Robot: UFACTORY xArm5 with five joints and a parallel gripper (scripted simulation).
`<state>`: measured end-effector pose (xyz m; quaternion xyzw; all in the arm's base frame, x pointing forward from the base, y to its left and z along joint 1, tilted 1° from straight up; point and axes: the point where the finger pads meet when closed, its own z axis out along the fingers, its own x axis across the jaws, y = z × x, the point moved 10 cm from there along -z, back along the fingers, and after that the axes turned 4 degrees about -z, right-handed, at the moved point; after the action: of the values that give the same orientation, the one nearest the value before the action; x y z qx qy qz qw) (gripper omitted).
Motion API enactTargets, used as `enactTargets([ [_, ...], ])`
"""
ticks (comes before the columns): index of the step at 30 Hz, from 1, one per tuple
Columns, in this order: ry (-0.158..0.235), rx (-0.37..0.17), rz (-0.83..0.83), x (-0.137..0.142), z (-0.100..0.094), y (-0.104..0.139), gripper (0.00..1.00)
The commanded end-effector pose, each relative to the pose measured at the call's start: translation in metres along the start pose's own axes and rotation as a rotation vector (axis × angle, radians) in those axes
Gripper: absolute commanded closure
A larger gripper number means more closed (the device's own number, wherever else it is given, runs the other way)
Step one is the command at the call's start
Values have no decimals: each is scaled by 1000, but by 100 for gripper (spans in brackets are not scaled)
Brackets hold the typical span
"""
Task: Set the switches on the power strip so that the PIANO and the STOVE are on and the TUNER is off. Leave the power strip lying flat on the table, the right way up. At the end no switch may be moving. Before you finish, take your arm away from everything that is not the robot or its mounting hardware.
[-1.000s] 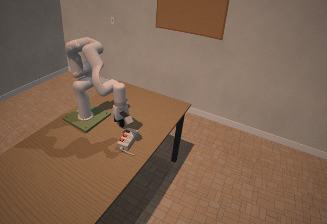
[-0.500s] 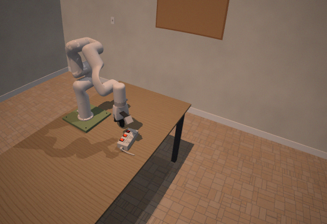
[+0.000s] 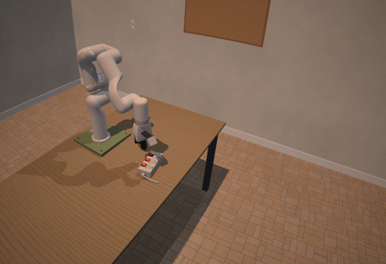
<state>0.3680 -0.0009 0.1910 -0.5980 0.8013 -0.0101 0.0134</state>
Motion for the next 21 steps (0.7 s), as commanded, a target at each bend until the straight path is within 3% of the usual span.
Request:
enactTargets([
  [1,-1,5,0,0,-16,-5,100],
  [4,-1,6,0,1,-27,-7,100],
  [21,-1,6,0,1,-27,-7,100],
])
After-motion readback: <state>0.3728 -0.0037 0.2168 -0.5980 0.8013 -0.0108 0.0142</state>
